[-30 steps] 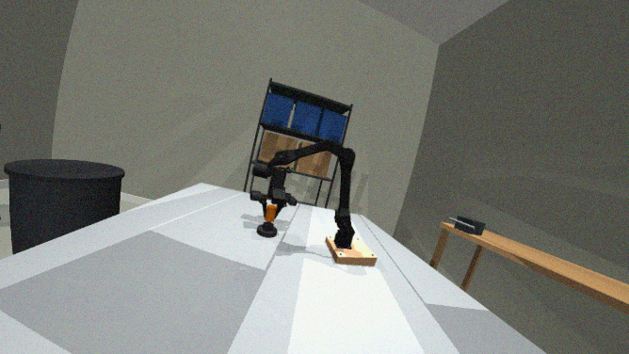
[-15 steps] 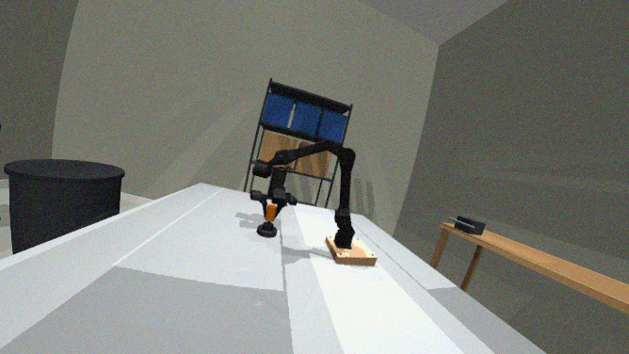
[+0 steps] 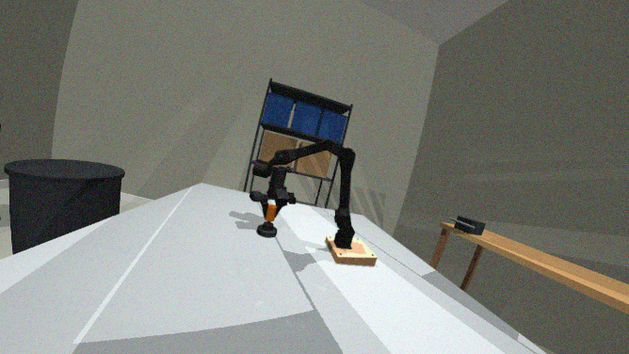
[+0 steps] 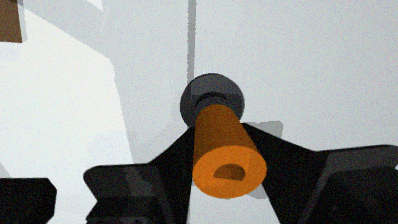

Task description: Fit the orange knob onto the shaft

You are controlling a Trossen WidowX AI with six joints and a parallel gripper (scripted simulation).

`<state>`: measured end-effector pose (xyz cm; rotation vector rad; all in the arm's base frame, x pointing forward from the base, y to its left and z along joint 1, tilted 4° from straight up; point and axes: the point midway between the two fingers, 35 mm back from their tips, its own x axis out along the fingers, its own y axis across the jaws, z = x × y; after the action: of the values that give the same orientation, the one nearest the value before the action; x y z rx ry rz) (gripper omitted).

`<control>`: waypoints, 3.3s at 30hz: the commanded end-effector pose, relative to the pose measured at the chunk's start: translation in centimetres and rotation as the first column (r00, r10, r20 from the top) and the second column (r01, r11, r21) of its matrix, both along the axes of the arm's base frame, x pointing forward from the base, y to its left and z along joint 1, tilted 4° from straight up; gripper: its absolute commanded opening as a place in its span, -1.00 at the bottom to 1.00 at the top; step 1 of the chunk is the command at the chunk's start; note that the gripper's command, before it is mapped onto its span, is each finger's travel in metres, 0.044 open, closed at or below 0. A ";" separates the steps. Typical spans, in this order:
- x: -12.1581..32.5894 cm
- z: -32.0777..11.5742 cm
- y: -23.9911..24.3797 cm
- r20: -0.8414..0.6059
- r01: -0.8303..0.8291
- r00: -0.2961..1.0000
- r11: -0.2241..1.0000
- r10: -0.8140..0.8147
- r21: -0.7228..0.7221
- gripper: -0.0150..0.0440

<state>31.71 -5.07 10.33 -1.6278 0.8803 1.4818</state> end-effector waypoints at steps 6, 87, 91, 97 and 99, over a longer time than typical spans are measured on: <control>0.1 -0.2 0.0 0.002 -0.012 1.000 1.000 0.012 -0.001 -0.49; 0.1 0.1 0.0 -0.007 -0.416 0.909 0.909 0.416 -0.039 -0.49; 0.1 0.0 0.0 -0.007 -0.416 0.909 0.909 0.416 -0.039 -0.49; 0.0 -0.2 0.0 -0.007 -0.416 0.909 0.909 0.416 -0.039 -0.49; 0.1 -0.2 0.0 -0.007 -0.416 0.909 0.909 0.416 -0.039 -0.49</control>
<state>31.72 -5.05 10.18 -1.9248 0.5888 1.7543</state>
